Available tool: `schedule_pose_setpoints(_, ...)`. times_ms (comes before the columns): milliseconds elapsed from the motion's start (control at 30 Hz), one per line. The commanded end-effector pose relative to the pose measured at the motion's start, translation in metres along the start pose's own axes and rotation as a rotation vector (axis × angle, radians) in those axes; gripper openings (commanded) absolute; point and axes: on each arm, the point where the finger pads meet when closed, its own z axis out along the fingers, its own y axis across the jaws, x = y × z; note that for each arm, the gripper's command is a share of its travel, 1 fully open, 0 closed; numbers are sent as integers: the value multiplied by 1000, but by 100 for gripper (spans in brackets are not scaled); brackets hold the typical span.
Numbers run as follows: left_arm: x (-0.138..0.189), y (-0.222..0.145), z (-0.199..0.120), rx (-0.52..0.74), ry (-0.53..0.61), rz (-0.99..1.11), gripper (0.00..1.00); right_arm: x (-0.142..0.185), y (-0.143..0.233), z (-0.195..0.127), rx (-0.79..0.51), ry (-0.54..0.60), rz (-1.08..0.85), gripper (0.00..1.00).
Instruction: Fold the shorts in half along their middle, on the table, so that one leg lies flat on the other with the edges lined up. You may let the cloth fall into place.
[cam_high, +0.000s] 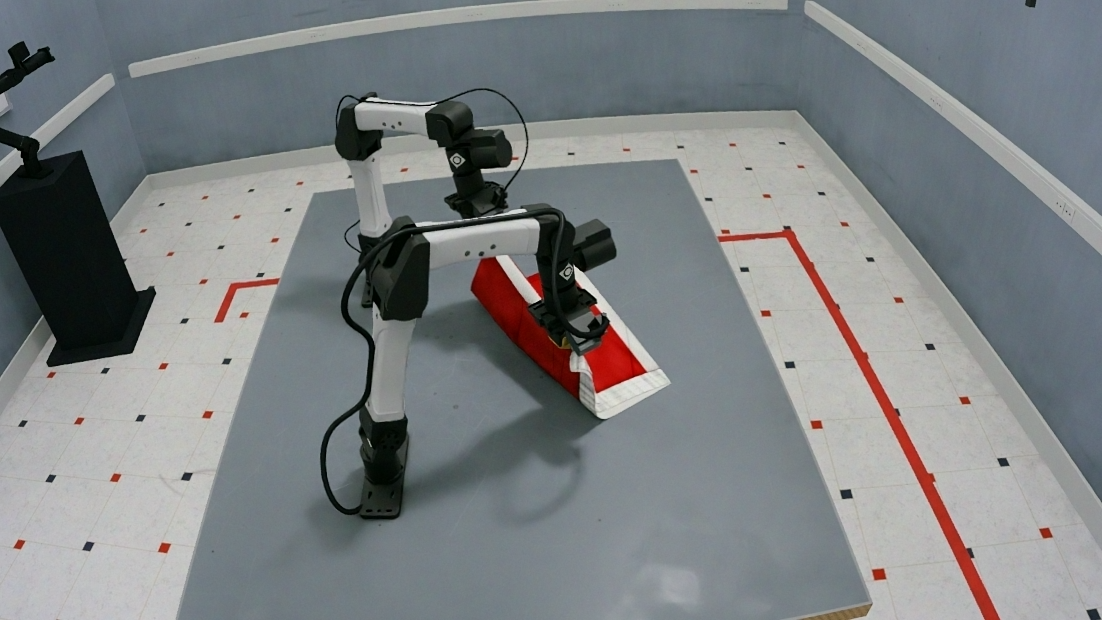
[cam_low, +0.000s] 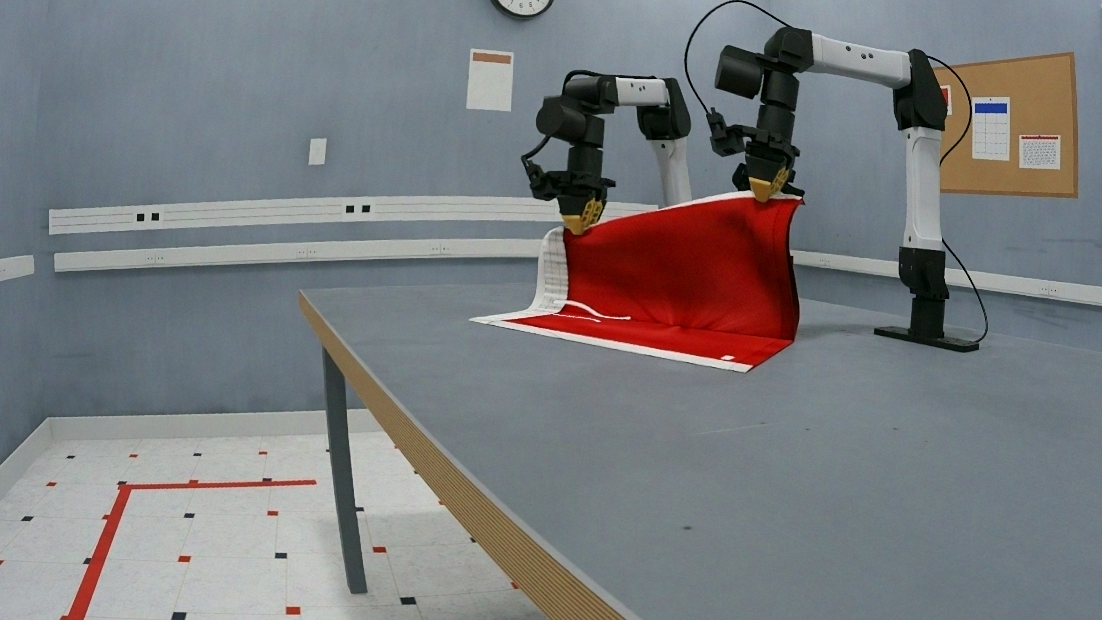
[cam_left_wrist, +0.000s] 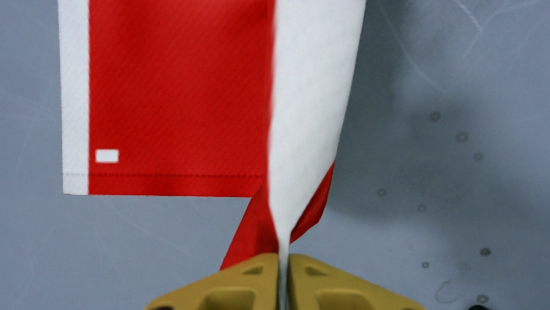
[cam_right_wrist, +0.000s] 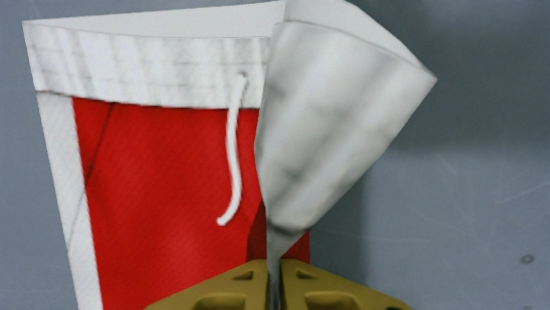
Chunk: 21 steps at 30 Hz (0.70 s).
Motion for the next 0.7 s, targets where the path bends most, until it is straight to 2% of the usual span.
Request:
schedule_pose_setpoints(0,3,2,-13,-16,10,22,0,-12,20,-2,-46,-49,49,0)
schedule_pose_setpoints(133,2,2,-14,-17,7,24,0,-13,25,5,-31,-52,75,0)
schedule_pose_setpoints(167,3,3,-14,-18,7,21,0,-14,14,-5,-14,-50,53,0)
schedule_pose_setpoints(233,16,2,12,25,78,62,0,-15,16,-14,-33,-51,60,0)
schedule_pose_setpoints(300,3,16,16,-14,28,71,0,-15,15,-6,-14,-50,60,0)
schedule_pose_setpoints(333,5,16,15,-7,40,76,0,-16,30,-17,-101,-55,62,0)
schedule_pose_setpoints(367,16,8,11,15,71,47,0,-16,25,-16,-80,-53,62,0)
schedule_pose_setpoints(433,16,8,11,15,71,47,0,-16,25,-16,-80,-53,62,0)
schedule_pose_setpoints(467,3,22,18,-22,26,88,0,-15,25,-13,-73,-53,50,0)
schedule_pose_setpoints(500,13,14,23,15,75,65,0,-16,31,-22,-115,-55,50,0)
schedule_pose_setpoints(533,17,11,15,14,72,56,0,-16,29,-22,-109,-55,53,0)
schedule_pose_setpoints(567,16,11,11,11,68,58,0,-17,35,7,-51,-53,77,0)
schedule_pose_setpoints(667,14,13,9,6,60,58,0,-13,41,15,-40,-53,73,0)
